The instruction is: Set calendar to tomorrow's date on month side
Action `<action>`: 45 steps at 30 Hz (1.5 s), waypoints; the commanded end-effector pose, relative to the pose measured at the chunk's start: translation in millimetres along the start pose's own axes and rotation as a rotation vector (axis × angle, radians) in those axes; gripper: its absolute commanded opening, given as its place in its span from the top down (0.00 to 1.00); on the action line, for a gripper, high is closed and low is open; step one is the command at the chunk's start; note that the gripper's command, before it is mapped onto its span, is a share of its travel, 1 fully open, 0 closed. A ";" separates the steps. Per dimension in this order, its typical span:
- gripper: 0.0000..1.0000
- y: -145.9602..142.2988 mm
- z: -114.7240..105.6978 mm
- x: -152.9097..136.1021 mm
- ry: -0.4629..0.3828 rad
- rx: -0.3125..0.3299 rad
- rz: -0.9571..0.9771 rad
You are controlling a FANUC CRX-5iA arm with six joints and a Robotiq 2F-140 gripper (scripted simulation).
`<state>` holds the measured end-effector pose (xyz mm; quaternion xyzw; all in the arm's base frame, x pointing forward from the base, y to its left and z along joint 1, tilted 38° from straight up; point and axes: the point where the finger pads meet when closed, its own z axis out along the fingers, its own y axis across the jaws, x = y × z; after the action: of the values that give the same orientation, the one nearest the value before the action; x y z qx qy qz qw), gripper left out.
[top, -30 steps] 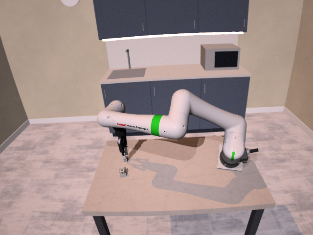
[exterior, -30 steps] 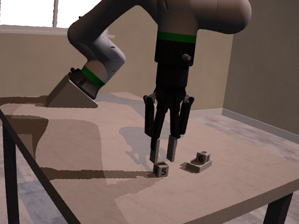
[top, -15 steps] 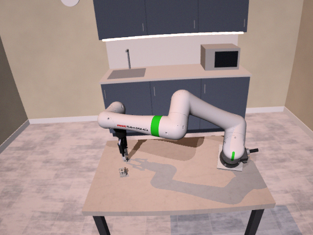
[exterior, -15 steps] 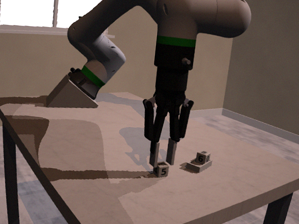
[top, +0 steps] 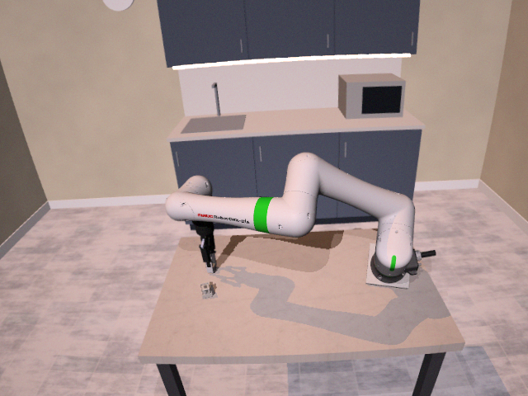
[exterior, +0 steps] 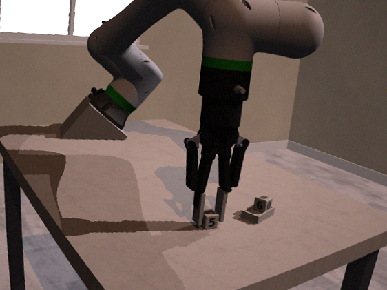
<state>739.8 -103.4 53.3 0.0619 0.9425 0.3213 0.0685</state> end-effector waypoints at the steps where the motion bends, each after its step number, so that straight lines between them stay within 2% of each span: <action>1: 0.65 -0.1 0.6 -0.2 -0.001 0.000 0.000; 37: 0.65 -0.1 0.6 -0.2 -0.001 0.000 0.000; 38: 0.76 -0.1 0.6 -0.2 -0.001 0.000 0.000; 45: 0.76 -0.1 0.6 -0.2 -0.001 0.000 0.000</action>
<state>740.0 -102.9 52.7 0.0619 0.9425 0.3212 0.0687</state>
